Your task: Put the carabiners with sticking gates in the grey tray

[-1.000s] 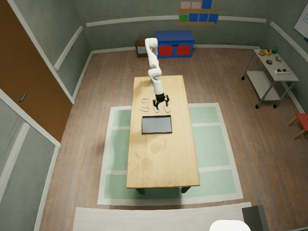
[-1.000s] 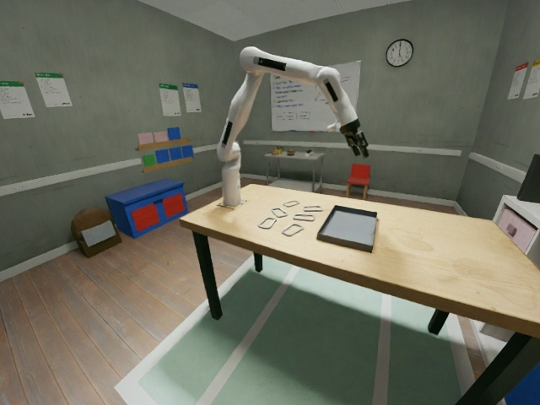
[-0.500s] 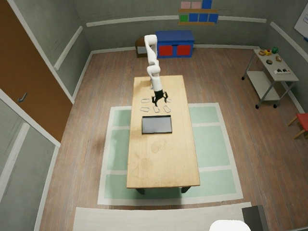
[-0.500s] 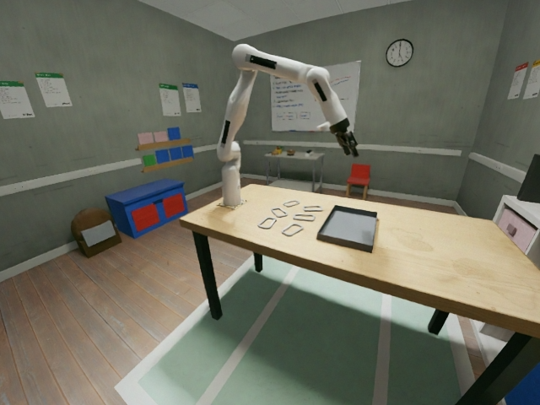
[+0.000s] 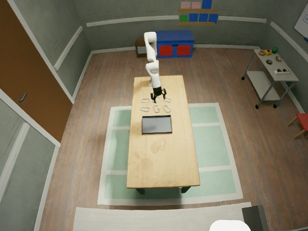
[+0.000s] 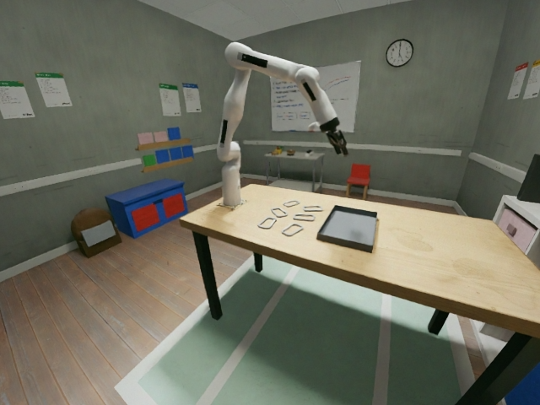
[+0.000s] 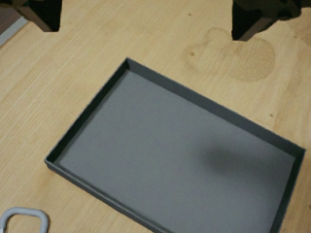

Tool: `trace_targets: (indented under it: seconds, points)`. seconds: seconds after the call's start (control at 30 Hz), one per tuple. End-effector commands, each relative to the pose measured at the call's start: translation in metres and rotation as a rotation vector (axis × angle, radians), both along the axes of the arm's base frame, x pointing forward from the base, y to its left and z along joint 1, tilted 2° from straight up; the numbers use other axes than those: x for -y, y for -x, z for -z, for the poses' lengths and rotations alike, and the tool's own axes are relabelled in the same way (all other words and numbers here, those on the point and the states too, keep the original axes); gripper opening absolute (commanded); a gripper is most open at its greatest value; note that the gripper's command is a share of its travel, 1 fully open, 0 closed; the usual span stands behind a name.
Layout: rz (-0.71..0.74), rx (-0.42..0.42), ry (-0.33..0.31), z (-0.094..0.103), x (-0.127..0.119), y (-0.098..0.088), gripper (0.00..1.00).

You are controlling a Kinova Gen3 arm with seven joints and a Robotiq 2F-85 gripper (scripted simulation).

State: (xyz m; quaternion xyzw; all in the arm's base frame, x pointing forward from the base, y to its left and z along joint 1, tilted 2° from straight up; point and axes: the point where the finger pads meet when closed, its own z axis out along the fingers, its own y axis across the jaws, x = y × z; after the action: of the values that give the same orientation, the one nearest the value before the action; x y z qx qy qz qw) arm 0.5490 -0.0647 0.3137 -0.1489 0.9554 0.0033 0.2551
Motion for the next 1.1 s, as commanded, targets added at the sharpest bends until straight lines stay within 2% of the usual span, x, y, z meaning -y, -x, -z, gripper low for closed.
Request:
trace_targets:
  seconds: [0.0,0.37,0.4,0.93,0.97,1.07]
  points:
    - [0.003,0.002,0.000,-0.004,0.004,0.040,1.00]
    - [0.003,0.002,0.000,-0.004,0.004,0.040,1.00]
    - [0.001,-0.004,-0.001,-0.007,0.008,0.088,1.00]
    - [0.001,-0.004,-0.001,-0.007,0.008,0.088,1.00]
    - [0.000,-0.010,-0.003,-0.011,0.013,0.137,1.00]
    - [0.000,-0.010,-0.003,-0.011,0.013,0.137,1.00]
